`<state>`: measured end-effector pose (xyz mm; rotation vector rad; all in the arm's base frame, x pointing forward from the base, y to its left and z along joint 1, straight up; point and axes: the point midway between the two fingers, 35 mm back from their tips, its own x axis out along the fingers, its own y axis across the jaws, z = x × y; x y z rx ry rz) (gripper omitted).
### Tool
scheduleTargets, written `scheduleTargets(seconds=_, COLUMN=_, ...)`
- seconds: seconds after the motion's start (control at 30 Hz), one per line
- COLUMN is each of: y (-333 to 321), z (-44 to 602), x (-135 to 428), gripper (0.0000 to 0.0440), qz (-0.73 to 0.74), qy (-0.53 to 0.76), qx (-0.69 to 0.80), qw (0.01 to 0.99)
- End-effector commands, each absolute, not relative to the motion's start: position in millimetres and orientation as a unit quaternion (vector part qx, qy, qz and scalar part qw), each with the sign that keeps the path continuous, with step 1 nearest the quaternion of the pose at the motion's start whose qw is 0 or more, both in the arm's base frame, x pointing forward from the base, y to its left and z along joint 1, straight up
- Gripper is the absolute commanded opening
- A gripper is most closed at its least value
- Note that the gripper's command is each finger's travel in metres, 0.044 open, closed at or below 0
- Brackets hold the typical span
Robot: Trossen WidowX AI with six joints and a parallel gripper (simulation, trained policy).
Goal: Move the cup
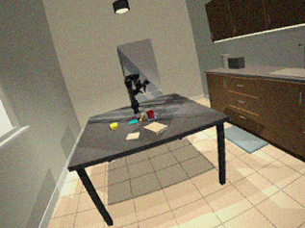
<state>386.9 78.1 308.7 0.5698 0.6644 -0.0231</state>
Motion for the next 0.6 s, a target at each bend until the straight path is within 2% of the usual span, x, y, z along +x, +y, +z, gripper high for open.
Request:
scheduleTargets(seconds=0.0, y=82.4, z=305.4, x=388.3, gripper=0.0121, qz=-0.020, qy=0.341, qx=0.291, qw=0.894)
scheduleTargets(seconds=0.57, y=95.6, z=275.1, x=388.0, gripper=0.0117, qz=-0.096, qy=0.443, qx=0.344, qw=0.822)
